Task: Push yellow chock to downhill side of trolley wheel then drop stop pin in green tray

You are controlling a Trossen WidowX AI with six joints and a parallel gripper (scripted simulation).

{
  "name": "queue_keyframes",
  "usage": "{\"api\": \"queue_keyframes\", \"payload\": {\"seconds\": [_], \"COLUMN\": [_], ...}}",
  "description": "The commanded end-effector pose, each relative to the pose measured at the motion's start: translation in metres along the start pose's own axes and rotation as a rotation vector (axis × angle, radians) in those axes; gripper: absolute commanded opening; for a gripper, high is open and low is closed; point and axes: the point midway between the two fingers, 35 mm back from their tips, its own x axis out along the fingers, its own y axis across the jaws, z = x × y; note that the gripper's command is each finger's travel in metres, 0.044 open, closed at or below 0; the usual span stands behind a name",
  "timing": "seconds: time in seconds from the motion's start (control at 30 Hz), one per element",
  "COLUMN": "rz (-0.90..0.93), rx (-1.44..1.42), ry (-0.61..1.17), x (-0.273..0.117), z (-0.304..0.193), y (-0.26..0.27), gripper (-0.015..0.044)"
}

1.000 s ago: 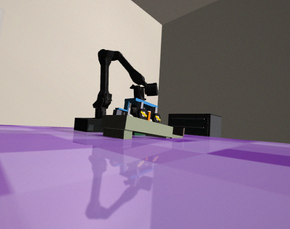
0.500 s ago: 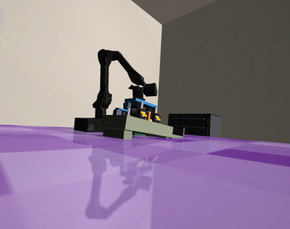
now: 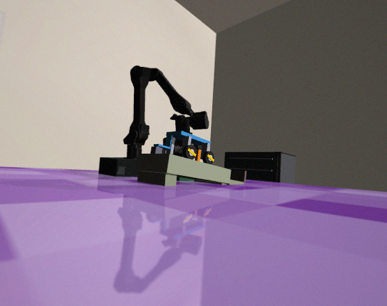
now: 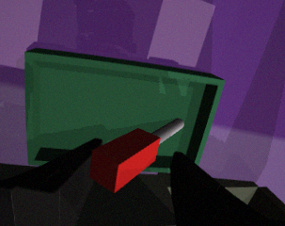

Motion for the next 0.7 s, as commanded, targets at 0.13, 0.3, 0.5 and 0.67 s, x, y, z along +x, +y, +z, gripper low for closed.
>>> {"api": "queue_keyframes", "payload": {"seconds": [0.13, 0.3, 0.5, 0.67], "rz": [-0.003, -0.003, -0.003, -0.003], "rx": [-0.006, -0.006, -0.006, -0.006], "ry": [-0.005, -0.005, -0.005, -0.005], "x": [0.003, 0.004, 0.005, 0.007], "z": [0.001, 0.0, 0.0, 0.0], "y": [0.005, 0.007, 0.011, 0.013], "gripper": [0.019, 0.019, 0.019, 0.019]}}
